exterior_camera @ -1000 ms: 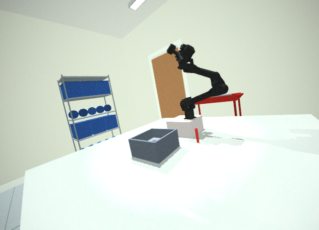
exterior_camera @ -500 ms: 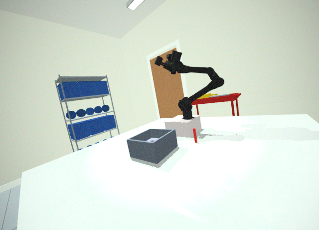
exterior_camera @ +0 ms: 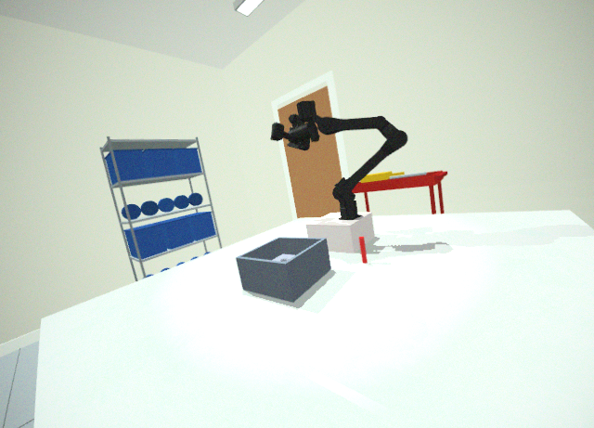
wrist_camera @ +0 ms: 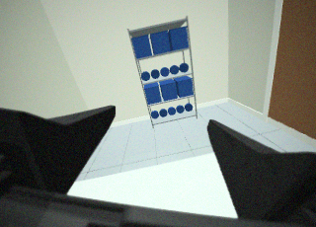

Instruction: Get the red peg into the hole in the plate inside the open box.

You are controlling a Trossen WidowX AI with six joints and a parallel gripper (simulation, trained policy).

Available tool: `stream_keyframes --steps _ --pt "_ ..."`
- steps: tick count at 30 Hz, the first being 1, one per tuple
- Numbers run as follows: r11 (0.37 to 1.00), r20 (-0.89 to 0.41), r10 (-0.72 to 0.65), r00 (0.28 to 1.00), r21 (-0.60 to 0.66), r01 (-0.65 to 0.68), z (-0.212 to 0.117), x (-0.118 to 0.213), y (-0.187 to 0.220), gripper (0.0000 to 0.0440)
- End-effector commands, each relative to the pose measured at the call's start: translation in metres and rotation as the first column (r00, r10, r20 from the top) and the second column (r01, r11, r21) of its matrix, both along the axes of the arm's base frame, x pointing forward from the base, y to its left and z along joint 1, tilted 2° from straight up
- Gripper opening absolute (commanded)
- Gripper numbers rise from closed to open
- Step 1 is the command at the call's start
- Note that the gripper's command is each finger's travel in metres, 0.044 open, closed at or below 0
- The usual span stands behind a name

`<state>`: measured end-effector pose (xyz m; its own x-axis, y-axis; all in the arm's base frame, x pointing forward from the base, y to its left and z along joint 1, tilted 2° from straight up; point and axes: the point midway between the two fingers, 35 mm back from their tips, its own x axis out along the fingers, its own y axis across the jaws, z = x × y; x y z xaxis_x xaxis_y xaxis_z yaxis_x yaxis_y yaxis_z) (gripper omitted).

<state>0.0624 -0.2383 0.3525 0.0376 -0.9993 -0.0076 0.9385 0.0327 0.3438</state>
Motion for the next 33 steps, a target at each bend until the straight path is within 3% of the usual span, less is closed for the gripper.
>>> stream_keyframes --steps 1,14,24,33 --pt "0.991 -0.032 0.085 0.996 0.108 -0.081 -0.021 0.027 -0.001 0.0440" --pt "0.857 -0.136 0.383 0.914 0.421 -0.297 -0.084 0.106 0.032 0.0440" --pt "0.677 -0.180 0.604 0.776 0.630 -0.380 -0.127 0.149 0.090 0.0440" --pt "0.501 -0.188 0.755 0.628 0.783 -0.368 -0.159 0.166 0.155 0.0440"
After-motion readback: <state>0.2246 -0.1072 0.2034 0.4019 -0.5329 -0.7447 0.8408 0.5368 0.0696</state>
